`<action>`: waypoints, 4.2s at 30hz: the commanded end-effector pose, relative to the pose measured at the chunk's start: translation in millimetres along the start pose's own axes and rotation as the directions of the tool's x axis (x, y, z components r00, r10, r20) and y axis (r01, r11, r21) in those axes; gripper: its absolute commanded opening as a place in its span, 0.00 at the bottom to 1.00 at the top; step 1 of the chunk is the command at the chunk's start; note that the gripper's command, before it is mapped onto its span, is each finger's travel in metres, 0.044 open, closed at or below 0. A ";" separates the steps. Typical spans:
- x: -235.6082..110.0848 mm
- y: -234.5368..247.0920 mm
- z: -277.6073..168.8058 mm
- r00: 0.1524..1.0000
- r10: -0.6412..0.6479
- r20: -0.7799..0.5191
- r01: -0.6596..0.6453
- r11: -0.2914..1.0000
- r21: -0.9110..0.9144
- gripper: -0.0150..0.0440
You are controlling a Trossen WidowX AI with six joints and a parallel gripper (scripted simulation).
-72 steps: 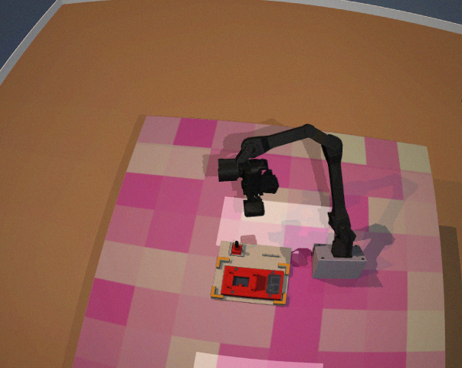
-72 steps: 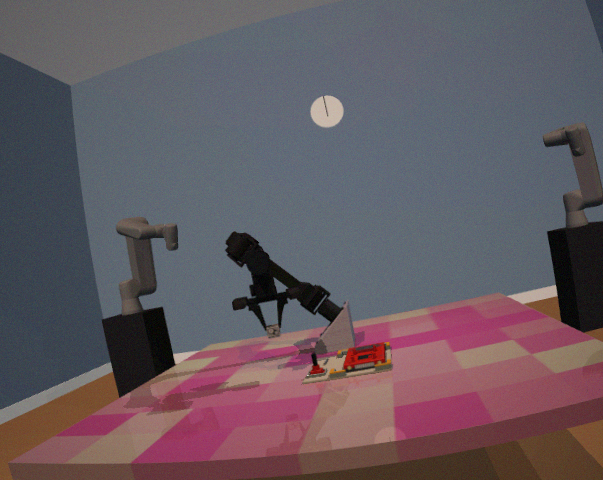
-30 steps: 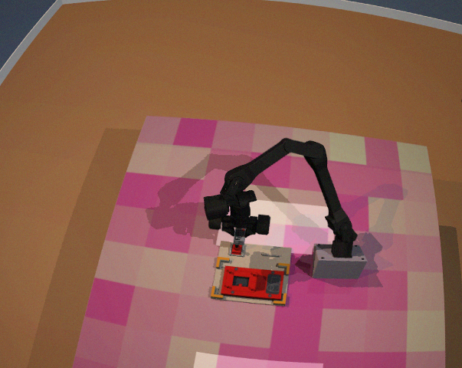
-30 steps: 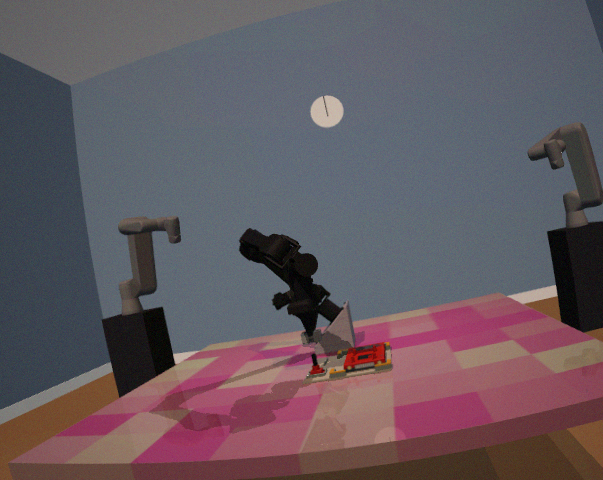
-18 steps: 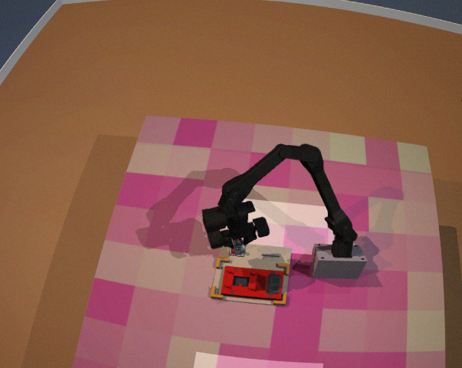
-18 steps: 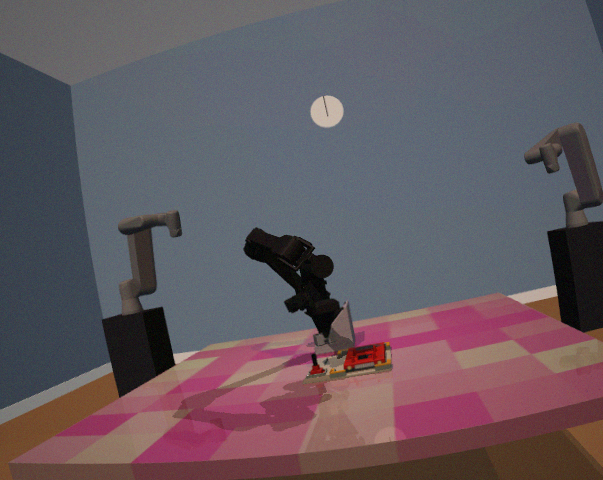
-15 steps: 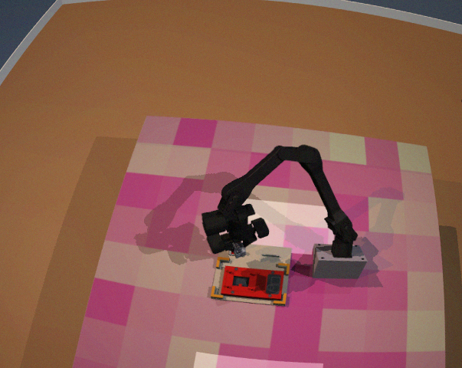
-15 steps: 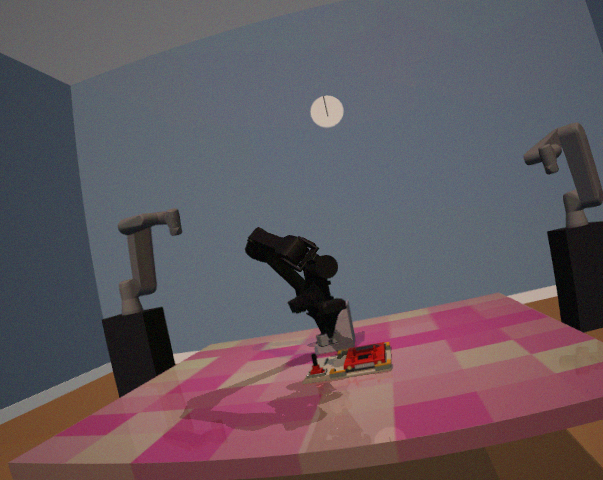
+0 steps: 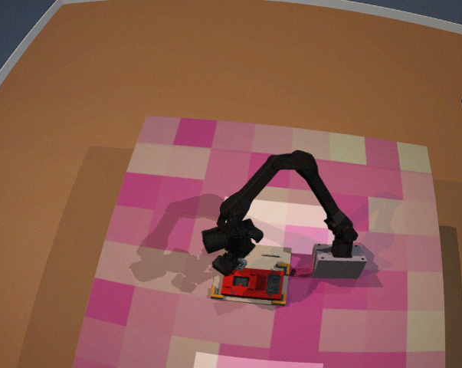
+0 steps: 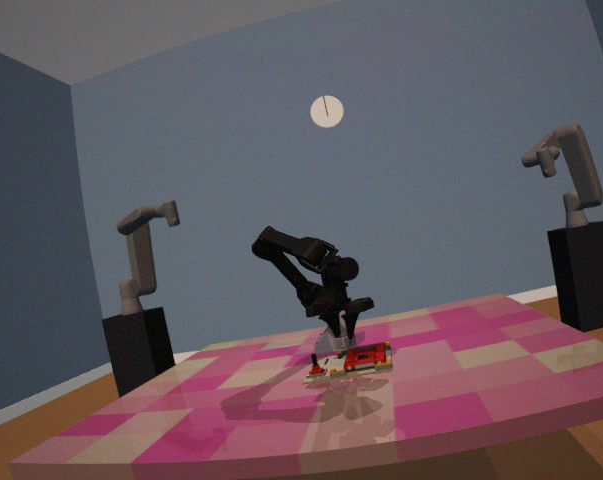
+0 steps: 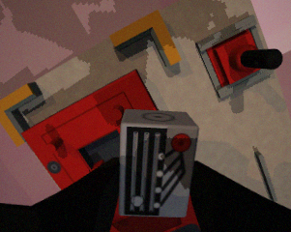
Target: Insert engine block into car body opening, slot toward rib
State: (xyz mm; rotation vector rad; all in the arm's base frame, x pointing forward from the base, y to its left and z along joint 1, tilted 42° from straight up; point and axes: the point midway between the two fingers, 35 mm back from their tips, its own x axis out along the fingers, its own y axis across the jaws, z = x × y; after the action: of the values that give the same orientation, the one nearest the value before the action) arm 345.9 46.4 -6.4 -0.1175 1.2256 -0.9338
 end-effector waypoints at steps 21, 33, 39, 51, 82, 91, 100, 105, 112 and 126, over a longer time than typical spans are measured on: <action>18.1 29.7 -35.9 1.000 -0.006 -0.002 0.003 0.824 -0.566 0.52; 18.2 29.4 -34.9 1.000 -0.006 -0.002 0.004 0.863 -0.505 0.52; 18.2 29.4 -34.8 1.000 -0.006 -0.002 0.004 0.866 -0.501 0.52; 18.1 29.4 -34.6 1.000 -0.006 -0.002 0.004 0.854 -0.521 0.52; 20.1 28.7 -36.0 1.000 -0.006 -0.002 0.004 0.879 -0.476 0.52; 21.7 28.5 -36.0 1.000 -0.006 -0.002 0.004 0.851 -0.526 0.52; 23.3 28.5 -36.0 1.000 -0.006 -0.002 0.004 0.855 -0.519 0.52; 24.3 28.4 -36.0 1.000 -0.006 -0.002 0.004 0.858 -0.514 0.52; 25.5 28.4 -36.0 1.000 -0.006 -0.002 0.004 0.860 -0.511 0.52; 28.2 28.4 -36.1 1.000 -0.006 -0.002 0.004 0.855 -0.518 0.52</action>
State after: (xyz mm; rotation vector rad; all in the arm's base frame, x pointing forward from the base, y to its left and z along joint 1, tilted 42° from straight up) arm 333.2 61.6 -55.4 -0.5425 1.4544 -0.5858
